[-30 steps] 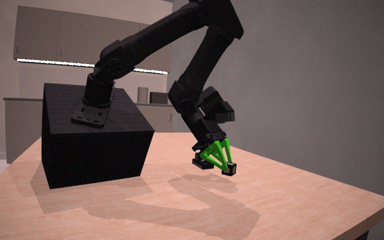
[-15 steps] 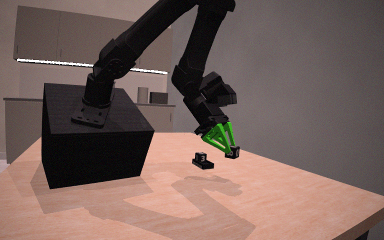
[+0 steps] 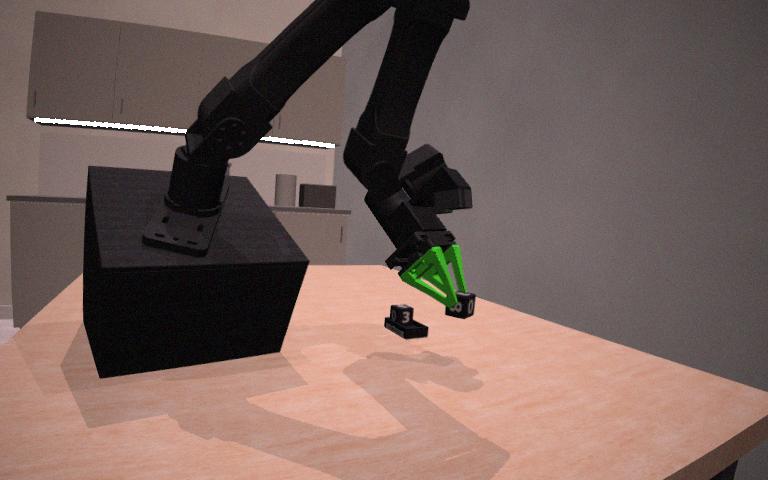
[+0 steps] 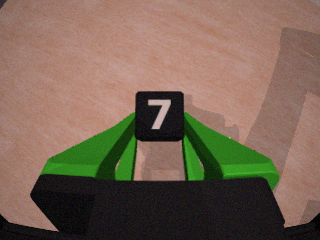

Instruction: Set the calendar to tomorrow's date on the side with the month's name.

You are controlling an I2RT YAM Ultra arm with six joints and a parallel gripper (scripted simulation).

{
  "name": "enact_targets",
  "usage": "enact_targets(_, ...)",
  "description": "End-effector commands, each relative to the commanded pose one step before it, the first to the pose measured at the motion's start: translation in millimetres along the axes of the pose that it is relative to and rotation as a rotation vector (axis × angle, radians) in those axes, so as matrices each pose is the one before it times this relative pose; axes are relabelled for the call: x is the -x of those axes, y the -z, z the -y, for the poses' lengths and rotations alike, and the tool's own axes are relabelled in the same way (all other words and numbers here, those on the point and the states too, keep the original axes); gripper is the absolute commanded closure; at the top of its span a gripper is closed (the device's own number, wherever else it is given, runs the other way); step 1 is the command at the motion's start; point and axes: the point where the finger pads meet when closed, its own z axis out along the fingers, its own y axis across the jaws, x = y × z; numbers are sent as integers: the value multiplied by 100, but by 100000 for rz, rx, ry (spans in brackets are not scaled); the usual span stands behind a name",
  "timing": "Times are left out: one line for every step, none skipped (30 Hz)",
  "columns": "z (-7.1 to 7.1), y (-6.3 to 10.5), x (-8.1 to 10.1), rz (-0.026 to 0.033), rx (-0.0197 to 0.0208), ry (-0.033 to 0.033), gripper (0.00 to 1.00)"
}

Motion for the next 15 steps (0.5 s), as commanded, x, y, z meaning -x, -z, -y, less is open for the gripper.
enact_targets(-232,134,383,-55,342,-903,74)
enact_targets(-53,-37,0,-842,121,62,74)
enact_targets(-60,-42,1,-1069,139,71,74)
enact_targets(-63,-45,3,-1289,146,74,74)
enact_targets(-60,-44,6,-1492,140,69,74)
enact_targets(-52,-39,10,-1669,122,58,74)
enact_targets(0,0,0,0,0,0,74)
enact_targets(0,0,0,0,0,0,74)
enact_targets(-39,-30,13,-1811,92,40,74)
enact_targets(-22,-19,17,-1912,54,17,74)
enact_targets(-3,-5,20,-1965,10,-9,74)
enact_targets(16,10,22,-1967,-34,-35,74)
enact_targets(34,24,23,-1916,-74,-58,74)
enact_targets(47,35,23,-1812,-106,-77,74)
enact_targets(56,43,21,-1661,-127,-89,74)
